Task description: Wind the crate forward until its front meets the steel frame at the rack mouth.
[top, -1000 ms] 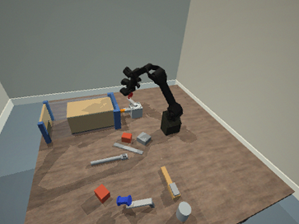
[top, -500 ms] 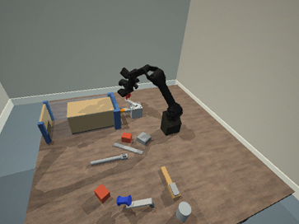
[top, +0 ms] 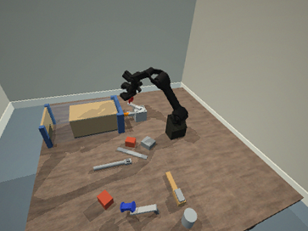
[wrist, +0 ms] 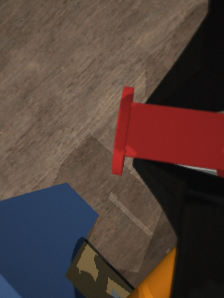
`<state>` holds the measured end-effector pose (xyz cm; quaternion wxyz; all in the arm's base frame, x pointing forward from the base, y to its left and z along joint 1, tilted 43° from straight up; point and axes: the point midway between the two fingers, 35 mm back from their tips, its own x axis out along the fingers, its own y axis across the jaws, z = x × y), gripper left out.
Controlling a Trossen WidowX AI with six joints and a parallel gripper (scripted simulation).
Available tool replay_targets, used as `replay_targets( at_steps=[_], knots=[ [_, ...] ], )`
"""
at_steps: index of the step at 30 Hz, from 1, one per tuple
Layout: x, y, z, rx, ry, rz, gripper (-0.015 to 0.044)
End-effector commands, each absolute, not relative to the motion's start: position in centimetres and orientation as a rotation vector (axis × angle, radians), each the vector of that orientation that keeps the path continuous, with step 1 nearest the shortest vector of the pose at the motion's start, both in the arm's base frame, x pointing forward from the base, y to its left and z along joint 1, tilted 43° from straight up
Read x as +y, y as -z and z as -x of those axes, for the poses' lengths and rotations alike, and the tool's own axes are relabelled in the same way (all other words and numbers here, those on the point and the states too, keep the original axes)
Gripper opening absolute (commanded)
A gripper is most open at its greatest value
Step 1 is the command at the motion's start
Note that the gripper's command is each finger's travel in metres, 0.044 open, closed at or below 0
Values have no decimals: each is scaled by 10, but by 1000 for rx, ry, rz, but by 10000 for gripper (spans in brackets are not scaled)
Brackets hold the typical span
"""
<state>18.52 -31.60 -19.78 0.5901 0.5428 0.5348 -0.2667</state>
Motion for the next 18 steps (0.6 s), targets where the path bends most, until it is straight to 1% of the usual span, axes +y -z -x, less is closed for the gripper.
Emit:
replay_targets(
  at_steps=[1, 18],
  knots=[
    [-305, 191, -203, 1237, 575, -1278, 0],
    [-296, 181, -216, 1237, 574, -1279, 0]
  ],
)
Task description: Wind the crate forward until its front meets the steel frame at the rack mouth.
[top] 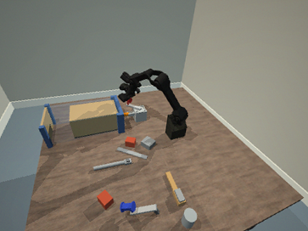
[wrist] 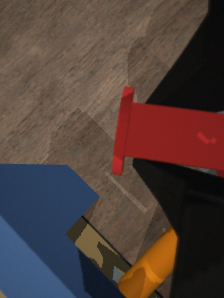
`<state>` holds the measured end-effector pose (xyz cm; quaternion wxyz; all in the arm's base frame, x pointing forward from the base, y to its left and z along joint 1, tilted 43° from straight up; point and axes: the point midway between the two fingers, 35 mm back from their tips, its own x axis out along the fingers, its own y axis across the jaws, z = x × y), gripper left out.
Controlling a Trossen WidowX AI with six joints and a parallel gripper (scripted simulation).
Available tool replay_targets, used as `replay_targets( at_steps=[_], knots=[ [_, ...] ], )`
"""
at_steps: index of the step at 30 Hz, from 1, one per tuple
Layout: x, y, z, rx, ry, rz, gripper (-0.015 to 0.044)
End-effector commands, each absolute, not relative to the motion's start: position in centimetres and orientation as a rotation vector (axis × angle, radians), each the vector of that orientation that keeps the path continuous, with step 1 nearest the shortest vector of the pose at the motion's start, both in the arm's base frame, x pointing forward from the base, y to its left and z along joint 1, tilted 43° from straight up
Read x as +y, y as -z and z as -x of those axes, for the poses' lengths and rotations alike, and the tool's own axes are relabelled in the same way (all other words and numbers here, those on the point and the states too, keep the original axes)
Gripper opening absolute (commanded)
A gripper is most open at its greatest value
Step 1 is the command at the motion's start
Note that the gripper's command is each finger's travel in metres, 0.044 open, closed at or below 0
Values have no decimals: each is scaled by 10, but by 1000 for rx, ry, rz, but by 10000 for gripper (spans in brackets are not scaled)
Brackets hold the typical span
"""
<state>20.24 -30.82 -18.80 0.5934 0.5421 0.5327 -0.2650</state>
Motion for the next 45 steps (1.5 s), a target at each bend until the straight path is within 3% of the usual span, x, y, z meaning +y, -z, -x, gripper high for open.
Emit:
replay_targets(
  at_steps=[1, 45],
  knots=[
    [-295, 180, -216, 1237, 574, -1279, 0],
    [-263, 150, -236, 1238, 571, -1283, 0]
  ],
)
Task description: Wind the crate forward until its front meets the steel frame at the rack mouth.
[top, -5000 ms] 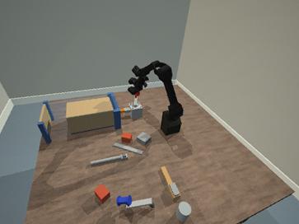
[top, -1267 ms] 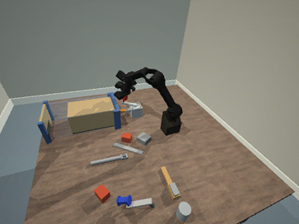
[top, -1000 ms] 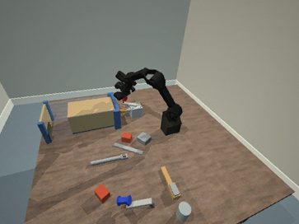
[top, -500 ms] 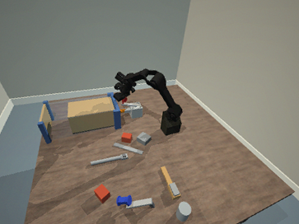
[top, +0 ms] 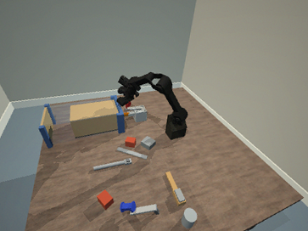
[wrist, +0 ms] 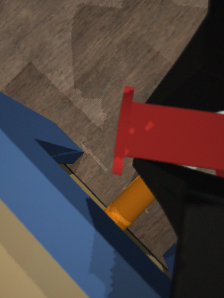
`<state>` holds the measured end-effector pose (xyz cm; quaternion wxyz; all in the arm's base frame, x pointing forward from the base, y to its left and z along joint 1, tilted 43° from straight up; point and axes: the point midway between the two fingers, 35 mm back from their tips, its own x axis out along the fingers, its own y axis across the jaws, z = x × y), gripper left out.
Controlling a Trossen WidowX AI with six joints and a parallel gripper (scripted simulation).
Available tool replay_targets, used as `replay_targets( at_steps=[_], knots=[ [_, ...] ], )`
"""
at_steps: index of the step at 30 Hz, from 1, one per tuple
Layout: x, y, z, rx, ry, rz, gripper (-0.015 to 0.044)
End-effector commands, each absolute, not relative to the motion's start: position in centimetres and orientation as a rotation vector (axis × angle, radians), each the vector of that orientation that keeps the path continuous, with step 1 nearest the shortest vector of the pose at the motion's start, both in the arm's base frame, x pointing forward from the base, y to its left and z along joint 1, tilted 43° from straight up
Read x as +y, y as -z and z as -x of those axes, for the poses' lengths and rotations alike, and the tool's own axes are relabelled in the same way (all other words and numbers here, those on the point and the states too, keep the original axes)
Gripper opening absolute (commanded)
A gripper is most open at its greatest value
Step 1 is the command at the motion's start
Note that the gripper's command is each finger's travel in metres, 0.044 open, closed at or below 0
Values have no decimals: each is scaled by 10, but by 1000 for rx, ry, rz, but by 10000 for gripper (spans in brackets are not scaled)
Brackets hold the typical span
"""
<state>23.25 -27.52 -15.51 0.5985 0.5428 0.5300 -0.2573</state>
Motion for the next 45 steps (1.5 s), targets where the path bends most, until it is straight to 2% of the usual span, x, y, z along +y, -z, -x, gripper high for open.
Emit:
replay_targets(
  at_steps=[1, 45],
  knots=[
    [-262, 149, -237, 1238, 570, -1283, 0],
    [-225, 119, -233, 1240, 569, -1286, 0]
  ],
)
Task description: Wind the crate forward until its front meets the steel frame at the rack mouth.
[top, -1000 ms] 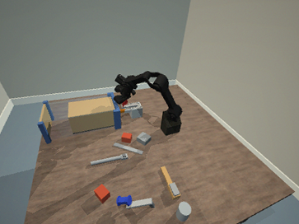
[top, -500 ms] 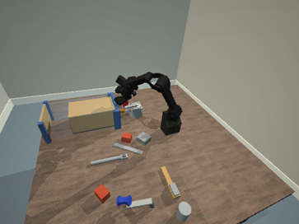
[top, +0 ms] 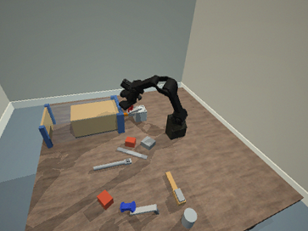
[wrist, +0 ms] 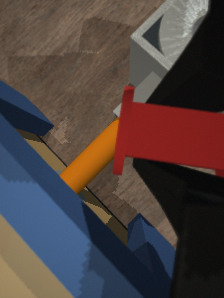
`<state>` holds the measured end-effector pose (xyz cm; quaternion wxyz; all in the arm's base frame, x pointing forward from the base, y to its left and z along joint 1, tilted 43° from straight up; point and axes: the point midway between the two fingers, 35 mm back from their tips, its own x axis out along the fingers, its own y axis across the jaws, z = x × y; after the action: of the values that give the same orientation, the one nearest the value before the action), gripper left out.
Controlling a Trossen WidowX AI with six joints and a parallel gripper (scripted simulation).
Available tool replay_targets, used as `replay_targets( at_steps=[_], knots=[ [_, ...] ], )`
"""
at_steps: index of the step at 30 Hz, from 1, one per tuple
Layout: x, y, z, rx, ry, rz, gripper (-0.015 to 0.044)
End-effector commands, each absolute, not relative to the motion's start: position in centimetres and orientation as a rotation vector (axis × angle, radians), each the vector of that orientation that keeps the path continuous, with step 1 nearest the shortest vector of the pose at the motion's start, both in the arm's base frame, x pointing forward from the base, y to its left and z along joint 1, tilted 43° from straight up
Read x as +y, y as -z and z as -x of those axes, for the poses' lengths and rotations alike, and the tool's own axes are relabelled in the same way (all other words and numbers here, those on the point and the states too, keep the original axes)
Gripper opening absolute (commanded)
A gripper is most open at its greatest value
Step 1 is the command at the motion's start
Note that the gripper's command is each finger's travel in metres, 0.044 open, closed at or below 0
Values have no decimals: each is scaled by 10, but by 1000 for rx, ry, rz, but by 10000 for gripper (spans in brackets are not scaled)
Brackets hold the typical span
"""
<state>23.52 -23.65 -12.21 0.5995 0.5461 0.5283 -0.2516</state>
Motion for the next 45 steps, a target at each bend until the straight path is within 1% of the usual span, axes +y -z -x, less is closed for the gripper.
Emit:
replay_targets(
  at_steps=[1, 5, 7, 24, 28, 34, 39, 45],
  knots=[
    [-225, 118, -233, 1240, 569, -1286, 0],
    [-222, 115, -231, 1241, 569, -1287, 0],
    [-231, 118, -233, 1227, 580, -1270, 0],
    [-231, 118, -233, 1227, 580, -1270, 440],
    [-236, 113, -233, 1227, 581, -1269, 440],
    [-273, 71, -224, 1228, 586, -1266, 440],
    [-275, 67, -222, 1228, 586, -1265, 440],
    [-281, 22, -192, 1231, 588, -1266, 440]
  ],
)
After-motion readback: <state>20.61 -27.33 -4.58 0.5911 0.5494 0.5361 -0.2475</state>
